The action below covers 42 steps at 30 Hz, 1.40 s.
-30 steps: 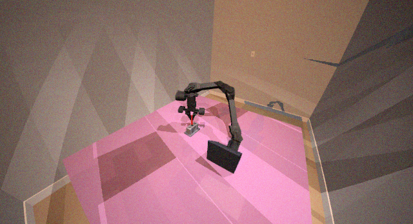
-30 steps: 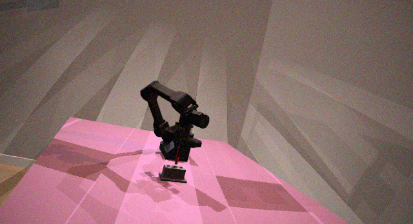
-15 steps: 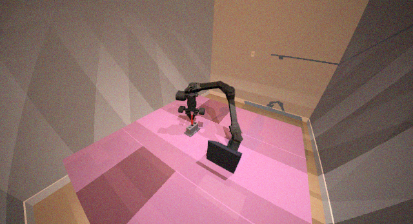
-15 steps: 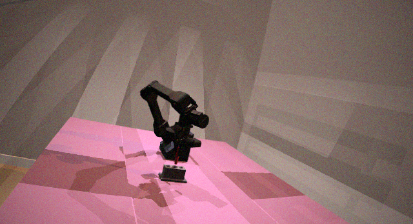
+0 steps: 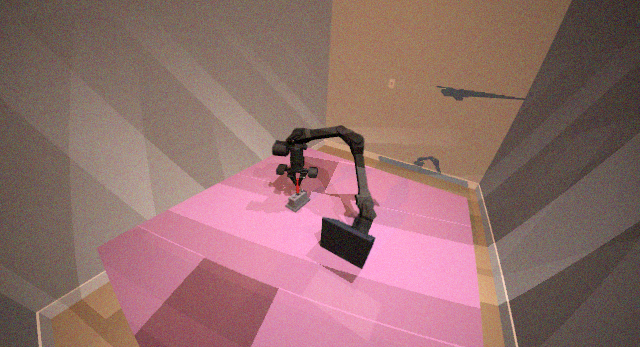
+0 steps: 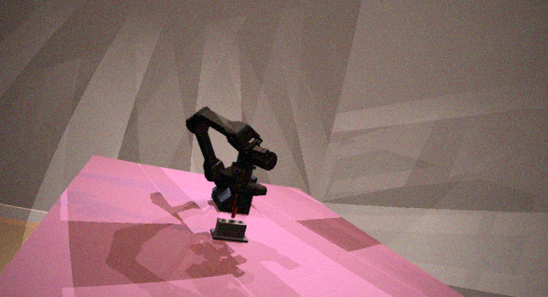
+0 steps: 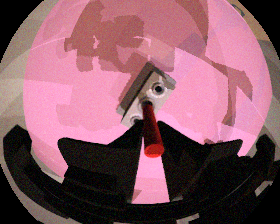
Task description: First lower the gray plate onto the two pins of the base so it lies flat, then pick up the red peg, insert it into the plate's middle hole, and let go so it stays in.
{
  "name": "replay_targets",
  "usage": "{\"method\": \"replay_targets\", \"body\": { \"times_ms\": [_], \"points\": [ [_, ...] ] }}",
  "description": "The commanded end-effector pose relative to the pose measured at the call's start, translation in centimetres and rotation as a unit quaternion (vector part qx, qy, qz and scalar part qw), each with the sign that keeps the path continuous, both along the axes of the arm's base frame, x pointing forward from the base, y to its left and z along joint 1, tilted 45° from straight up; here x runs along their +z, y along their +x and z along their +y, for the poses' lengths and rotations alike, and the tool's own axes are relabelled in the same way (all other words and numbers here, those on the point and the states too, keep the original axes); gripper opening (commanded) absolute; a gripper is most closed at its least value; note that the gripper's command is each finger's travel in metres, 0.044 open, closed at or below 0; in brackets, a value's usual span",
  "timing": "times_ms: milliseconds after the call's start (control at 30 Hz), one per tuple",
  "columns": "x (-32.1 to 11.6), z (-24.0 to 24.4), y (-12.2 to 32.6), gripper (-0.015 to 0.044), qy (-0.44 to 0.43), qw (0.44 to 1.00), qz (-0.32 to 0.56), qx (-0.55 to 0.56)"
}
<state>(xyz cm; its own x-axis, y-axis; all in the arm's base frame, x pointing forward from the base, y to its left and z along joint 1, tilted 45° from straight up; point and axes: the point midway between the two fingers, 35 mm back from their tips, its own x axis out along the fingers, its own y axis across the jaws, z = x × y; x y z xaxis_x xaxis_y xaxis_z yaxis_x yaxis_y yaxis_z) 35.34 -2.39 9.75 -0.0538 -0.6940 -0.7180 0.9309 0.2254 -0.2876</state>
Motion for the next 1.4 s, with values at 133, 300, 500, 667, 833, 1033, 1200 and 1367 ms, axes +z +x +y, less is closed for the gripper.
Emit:
{"method": "replay_targets", "body": {
  "times_ms": [133,300,500,667,833,1033,1200,1367],
  "points": [
    [-0.5,-0.7,0.0,0.0000,-0.001,1.000,0.001,0.002],
    [-1.0,-1.2,-0.1,0.0000,-0.002,1.000,0.002,0.003],
    [-0.9,-1.1,-0.1,0.0000,0.000,1.000,0.001,0.000],
    [-0.9,-1.1,-0.1,0.0000,0.000,1.000,0.001,0.000],
    [-1.0,-1.1,-0.1,0.0000,0.000,1.000,0.001,0.000],
    [-1.1,-1.2,-0.1,0.0000,0.000,1.000,0.001,0.000],
    [-1.3,-1.1,-0.1,0.0000,0.000,1.000,0.001,0.000],
    [-1.2,-1.2,-0.1,0.0000,0.000,1.000,0.002,0.000]
  ]
}}
